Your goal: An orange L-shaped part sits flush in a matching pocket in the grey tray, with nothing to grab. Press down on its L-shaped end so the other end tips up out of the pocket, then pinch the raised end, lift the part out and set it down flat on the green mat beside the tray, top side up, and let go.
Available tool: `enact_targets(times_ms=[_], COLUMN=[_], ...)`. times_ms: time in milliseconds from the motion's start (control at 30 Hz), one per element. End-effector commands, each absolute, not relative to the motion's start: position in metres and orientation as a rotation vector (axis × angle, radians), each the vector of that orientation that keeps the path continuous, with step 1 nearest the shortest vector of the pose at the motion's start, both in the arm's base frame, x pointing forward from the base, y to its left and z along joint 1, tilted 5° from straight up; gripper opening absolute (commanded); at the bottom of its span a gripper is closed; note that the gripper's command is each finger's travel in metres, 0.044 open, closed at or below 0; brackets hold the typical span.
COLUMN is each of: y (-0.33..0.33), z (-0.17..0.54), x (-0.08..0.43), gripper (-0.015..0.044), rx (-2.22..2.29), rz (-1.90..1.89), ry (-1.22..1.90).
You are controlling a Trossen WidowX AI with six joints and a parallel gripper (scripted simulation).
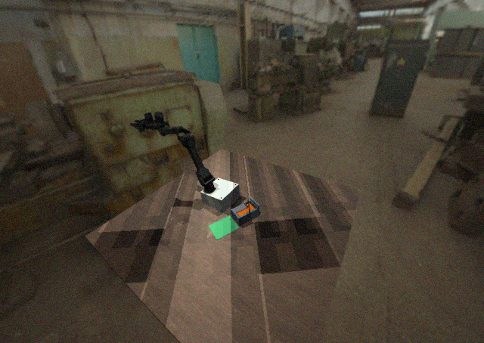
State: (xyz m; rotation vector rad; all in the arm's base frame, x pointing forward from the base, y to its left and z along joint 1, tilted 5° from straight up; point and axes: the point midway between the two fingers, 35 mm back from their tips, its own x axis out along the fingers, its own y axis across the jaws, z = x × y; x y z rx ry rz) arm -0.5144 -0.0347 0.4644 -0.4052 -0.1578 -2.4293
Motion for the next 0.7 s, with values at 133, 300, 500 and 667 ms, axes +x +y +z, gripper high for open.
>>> enact_targets(times_ms=[133,300,500,667], y=[-0.002,0.064,0.167,0.252], z=[0.462,0.448,0.423,0.398], x=[-0.515,-0.516,-0.497,-0.466], gripper=[0.0269,0.0180,0.0180,0.0180], rx=[-0.394,-0.335,-0.253,-0.182], rz=[-2.511,-2.668,-2.929,-3.137], ry=[-0.183,-0.255,-0.325,-0.470])
